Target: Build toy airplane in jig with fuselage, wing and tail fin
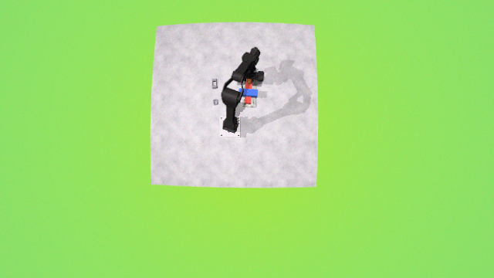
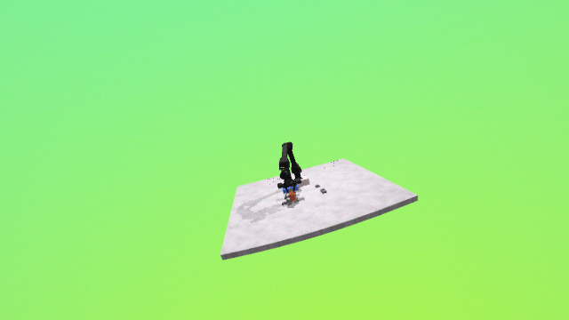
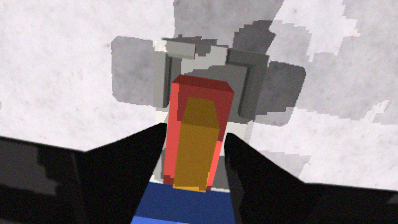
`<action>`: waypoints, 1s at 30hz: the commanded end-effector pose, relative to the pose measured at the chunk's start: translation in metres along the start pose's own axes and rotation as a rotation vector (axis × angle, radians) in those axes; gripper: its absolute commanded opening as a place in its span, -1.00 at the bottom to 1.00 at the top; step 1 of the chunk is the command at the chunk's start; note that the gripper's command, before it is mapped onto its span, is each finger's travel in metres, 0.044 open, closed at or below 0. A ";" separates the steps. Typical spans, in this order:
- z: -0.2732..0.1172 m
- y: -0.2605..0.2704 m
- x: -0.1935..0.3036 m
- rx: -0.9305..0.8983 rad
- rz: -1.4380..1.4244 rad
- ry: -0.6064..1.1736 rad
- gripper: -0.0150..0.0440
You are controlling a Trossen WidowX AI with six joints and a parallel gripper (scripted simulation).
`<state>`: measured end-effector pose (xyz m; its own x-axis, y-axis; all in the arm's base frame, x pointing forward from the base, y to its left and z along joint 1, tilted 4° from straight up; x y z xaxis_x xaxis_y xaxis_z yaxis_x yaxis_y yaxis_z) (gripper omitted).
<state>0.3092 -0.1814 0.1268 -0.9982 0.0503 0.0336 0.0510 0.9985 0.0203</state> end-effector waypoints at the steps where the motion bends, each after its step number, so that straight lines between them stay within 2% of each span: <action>1: 0.000 0.000 0.000 0.001 0.000 -0.001 0.39; 7: -0.003 0.000 0.000 0.001 0.000 -0.001 0.39; 14: -0.089 0.001 -0.001 0.004 -0.003 0.000 0.39; 30: -0.091 0.000 -0.003 0.004 -0.003 0.000 0.39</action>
<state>0.3150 -0.1835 0.2175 -0.9984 0.0468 0.0315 0.0474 0.9987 0.0186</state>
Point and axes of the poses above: the point midway between the two fingers, 35 mm back from their tips, its own z axis out along the fingers, its own y axis across the jaws, x = y × z, the point moved 10 cm from there along -z, back along the fingers, and after that the axes turned 11 degrees about -z, right-handed, at the moved point
